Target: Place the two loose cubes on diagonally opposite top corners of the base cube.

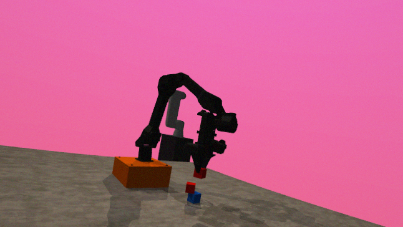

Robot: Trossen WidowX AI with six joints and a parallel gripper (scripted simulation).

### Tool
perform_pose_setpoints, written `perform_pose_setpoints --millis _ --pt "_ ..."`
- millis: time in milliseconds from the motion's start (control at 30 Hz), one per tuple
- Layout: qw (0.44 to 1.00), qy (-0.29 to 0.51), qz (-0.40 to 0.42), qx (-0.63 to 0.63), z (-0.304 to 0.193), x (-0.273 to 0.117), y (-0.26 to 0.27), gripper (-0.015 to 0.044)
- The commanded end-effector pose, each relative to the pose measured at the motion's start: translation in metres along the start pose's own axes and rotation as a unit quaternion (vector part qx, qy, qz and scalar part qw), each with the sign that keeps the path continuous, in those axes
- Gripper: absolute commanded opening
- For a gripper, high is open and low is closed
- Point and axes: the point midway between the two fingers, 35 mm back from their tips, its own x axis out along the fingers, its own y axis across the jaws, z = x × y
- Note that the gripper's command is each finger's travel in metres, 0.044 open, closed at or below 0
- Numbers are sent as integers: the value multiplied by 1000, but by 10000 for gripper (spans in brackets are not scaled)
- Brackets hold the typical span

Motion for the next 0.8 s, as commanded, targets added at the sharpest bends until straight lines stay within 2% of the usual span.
perform_pose_setpoints --millis 0,300,500,767 --pt "997 2 3 -75 0 2 10 105" --pt "969 1 4 -248 2 4 31 105" --pt "968 1 4 -251 2 6 31 105" --pt "970 -4 11 -243 0 30 30 105"
